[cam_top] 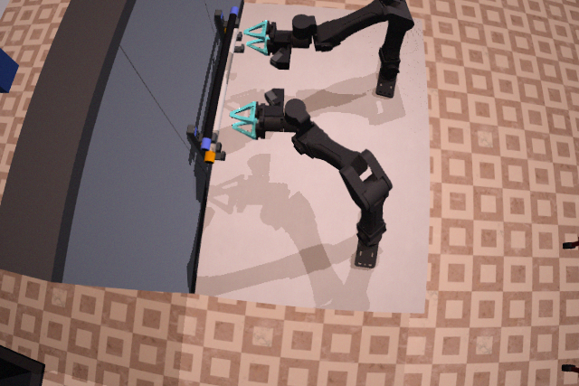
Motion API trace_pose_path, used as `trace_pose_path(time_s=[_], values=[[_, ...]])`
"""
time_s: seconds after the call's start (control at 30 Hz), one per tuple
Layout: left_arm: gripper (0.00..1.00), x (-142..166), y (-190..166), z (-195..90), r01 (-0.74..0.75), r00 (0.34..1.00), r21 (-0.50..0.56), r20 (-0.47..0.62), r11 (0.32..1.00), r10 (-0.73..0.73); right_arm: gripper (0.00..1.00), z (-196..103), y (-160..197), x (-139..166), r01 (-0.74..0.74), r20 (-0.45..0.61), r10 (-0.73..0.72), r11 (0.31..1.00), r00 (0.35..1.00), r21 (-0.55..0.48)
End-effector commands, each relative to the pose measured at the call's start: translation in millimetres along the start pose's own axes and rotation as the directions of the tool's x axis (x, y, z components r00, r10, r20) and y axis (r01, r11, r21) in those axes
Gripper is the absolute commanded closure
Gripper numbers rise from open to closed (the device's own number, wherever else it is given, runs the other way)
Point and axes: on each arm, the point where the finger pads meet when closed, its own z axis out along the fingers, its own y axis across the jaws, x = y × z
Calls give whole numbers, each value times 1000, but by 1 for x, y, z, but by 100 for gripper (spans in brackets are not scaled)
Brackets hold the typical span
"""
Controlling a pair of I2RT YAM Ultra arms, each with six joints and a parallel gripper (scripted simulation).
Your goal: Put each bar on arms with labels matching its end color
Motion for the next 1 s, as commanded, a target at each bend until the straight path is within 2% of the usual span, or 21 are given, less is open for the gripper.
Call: trace_pose_path(time_s=[0.0,0.97], values=[[30,5,25,-11,61,998,-51,-6,997,-61,32,-12,-21,-1,-19,-1,19,998,1000,55],[18,0,23,-19,54,999,-56,5,997,-54,19,-18,-21,0,-20,-3,20,998,1000,55]])
